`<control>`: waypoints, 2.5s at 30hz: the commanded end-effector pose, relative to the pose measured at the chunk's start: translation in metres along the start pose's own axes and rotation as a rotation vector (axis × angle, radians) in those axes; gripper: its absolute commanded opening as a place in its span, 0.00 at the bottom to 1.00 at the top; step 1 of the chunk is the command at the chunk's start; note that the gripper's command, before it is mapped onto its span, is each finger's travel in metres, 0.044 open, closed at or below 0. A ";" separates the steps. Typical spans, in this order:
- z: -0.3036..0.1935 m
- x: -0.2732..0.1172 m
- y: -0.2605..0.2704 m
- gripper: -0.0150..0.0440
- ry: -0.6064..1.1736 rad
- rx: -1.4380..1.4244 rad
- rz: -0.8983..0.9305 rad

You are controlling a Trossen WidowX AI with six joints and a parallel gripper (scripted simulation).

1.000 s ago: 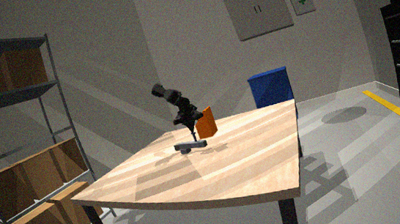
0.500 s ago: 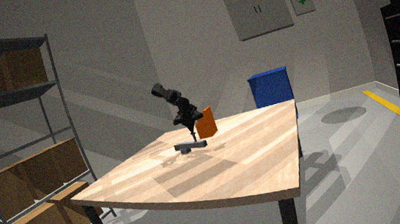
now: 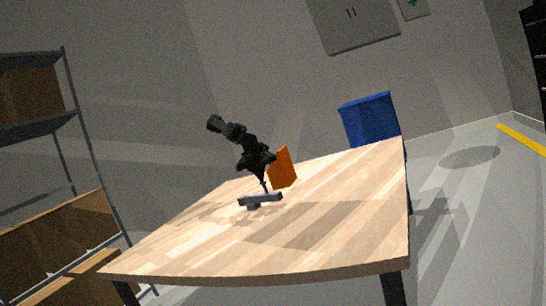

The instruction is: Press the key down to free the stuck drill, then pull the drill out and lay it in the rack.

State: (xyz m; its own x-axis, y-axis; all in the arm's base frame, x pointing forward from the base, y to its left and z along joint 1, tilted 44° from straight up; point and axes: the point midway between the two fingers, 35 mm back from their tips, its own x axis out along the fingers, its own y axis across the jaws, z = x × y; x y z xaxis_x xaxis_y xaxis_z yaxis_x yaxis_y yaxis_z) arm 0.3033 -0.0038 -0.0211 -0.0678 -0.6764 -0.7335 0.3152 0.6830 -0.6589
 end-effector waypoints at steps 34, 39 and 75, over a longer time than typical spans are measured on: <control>-0.010 0.021 -0.003 0.25 0.023 -0.002 -0.011; -0.010 0.023 -0.003 0.25 0.023 -0.002 -0.011; 0.000 -0.041 0.000 0.92 0.010 -0.037 -0.003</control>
State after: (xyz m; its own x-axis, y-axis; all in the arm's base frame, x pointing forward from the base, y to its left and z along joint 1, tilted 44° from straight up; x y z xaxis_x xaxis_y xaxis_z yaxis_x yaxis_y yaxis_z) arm 0.3080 0.0280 0.0098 -0.0711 -0.6745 -0.7348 0.3046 0.6868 -0.6599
